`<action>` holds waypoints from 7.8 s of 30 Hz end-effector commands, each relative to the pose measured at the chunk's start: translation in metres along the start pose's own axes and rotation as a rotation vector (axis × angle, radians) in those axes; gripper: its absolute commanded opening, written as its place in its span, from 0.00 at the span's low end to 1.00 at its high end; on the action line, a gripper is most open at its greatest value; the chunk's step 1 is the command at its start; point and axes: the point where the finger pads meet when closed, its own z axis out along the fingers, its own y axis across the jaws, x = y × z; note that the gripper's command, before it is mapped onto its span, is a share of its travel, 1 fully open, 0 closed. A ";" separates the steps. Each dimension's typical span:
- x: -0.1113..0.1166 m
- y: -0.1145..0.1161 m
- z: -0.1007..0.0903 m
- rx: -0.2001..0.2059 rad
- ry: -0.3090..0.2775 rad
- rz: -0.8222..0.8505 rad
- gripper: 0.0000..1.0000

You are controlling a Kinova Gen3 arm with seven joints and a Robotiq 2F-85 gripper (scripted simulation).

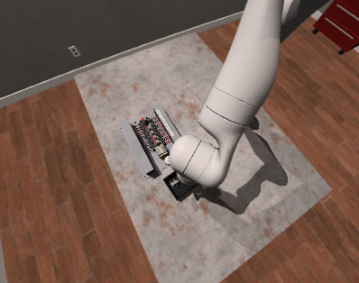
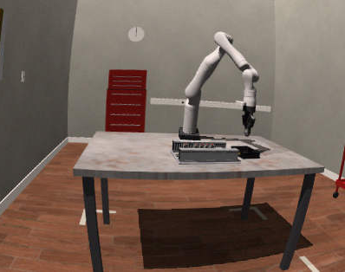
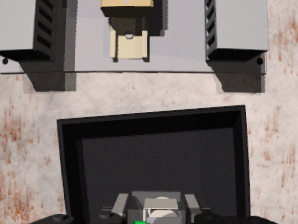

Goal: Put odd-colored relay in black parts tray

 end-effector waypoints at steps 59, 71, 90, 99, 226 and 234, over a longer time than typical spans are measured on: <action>-0.001 0.000 0.095 0.001 -0.001 0.000 0.00; -0.001 0.000 0.102 0.001 -0.001 0.000 0.00; -0.001 0.000 0.103 0.001 -0.001 0.000 0.00; -0.001 0.000 0.103 0.001 -0.001 0.000 0.00; -0.001 0.000 0.096 0.001 -0.001 0.000 0.61; -0.001 0.000 0.093 0.001 -0.001 0.000 0.61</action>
